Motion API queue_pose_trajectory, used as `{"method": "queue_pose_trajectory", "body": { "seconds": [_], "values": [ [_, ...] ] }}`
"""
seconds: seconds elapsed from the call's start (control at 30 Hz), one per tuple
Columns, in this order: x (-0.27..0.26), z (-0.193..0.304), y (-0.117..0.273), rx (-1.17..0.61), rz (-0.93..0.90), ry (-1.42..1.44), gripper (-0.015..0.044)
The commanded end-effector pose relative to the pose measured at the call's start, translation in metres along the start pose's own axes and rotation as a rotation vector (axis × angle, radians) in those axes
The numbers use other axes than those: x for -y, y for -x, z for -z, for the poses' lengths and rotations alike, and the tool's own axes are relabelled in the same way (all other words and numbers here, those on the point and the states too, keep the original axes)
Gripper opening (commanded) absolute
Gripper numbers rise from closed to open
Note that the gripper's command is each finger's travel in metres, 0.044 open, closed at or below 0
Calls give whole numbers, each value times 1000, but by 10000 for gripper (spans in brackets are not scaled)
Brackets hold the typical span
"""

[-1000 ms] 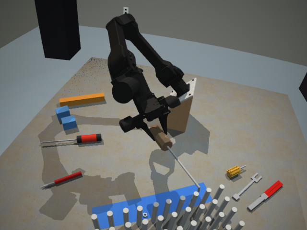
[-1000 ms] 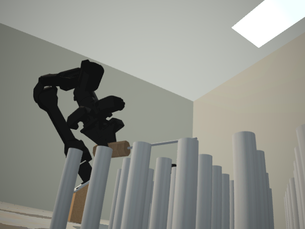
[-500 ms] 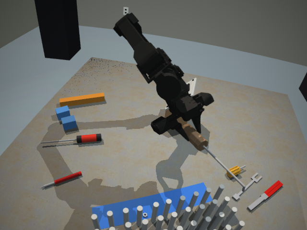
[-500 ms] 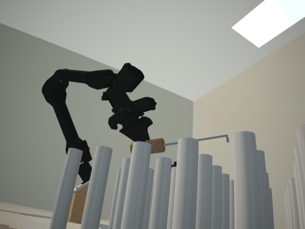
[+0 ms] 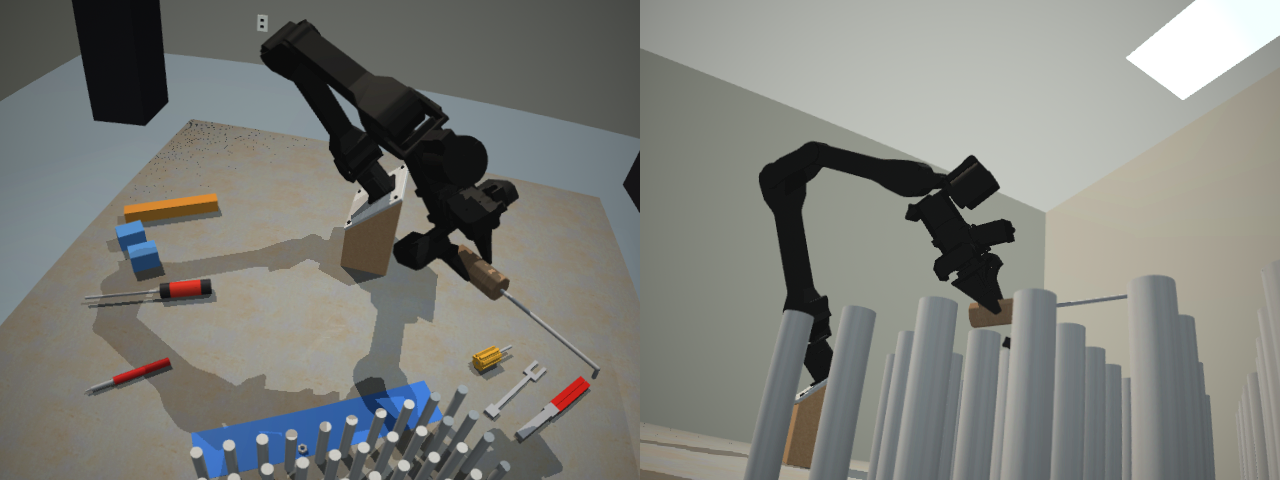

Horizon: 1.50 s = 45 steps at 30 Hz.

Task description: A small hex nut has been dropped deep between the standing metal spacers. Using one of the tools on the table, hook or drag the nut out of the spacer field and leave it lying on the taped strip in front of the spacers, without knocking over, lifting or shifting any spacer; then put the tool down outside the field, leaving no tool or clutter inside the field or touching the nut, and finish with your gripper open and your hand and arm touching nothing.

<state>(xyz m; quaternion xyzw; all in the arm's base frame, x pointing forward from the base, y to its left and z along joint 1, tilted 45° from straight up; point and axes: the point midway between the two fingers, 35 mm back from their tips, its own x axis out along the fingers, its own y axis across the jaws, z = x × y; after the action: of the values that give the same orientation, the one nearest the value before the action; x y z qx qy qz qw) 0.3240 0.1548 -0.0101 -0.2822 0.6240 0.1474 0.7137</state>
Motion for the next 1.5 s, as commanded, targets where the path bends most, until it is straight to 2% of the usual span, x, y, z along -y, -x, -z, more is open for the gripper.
{"method": "queue_pose_trajectory", "body": {
  "seconds": [0.0,0.7,1.47],
  "values": [
    [-30,-8,-8,2,-15,-2,0],
    [-177,9,-54,-38,-25,4,0],
    [-307,98,-110,-63,24,9,0]
  ]
}}
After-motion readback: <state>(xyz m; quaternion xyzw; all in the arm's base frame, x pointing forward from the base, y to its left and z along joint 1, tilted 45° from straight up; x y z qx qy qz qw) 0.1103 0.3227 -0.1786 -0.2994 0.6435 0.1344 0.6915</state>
